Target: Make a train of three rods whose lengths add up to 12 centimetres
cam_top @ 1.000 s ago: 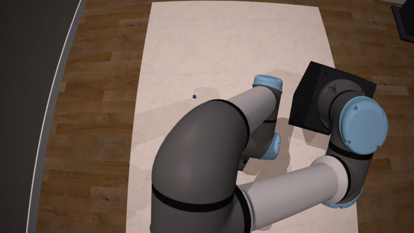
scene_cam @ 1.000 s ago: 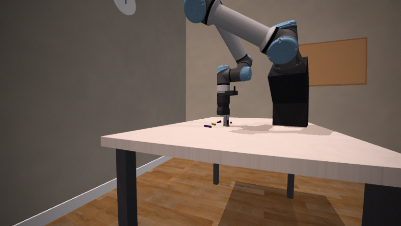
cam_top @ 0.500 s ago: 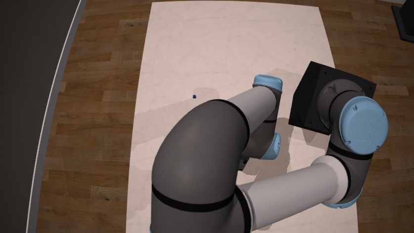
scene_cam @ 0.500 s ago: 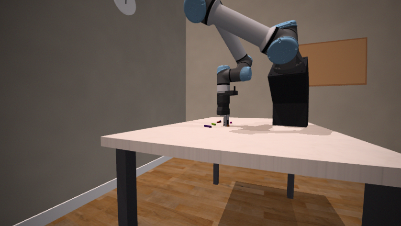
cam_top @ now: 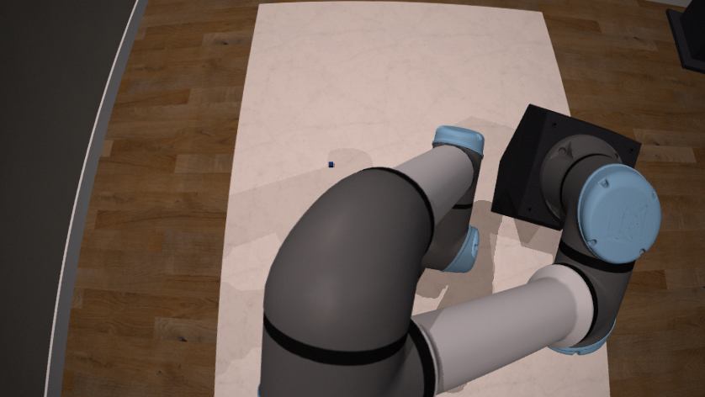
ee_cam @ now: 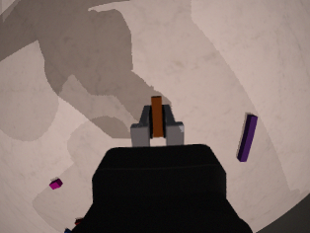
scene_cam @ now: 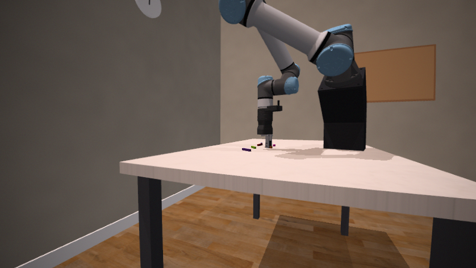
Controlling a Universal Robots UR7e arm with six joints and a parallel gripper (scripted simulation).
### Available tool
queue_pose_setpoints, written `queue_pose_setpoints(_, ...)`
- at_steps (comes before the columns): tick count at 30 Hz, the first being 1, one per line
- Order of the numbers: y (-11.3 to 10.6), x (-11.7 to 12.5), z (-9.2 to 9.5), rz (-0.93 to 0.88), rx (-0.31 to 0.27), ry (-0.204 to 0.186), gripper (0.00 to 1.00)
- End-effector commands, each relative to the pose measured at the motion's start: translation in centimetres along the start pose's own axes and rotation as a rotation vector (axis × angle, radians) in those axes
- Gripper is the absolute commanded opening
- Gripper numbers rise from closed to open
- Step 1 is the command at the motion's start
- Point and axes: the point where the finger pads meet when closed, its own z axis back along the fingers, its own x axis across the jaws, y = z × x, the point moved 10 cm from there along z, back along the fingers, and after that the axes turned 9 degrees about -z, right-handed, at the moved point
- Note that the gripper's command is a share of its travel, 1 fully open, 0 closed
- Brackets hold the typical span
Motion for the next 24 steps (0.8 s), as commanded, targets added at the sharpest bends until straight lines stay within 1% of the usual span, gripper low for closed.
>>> queue_pose_setpoints(1, 0.0, 0.0, 1.1, 0.000, -0.001, -0.001, 0.24)
queue_pose_setpoints(5, 0.0, 0.0, 2.4, 0.000, -0.001, -0.001, 0.24)
queue_pose_setpoints(7, 0.0, 0.0, 2.4, 0.000, -0.001, -0.001, 0.24)
queue_pose_setpoints(21, 0.0, 0.0, 7.0, 0.000, -0.001, -0.001, 0.24)
queue_pose_setpoints(24, 0.0, 0.0, 7.2, 0.000, -0.001, -0.001, 0.24)
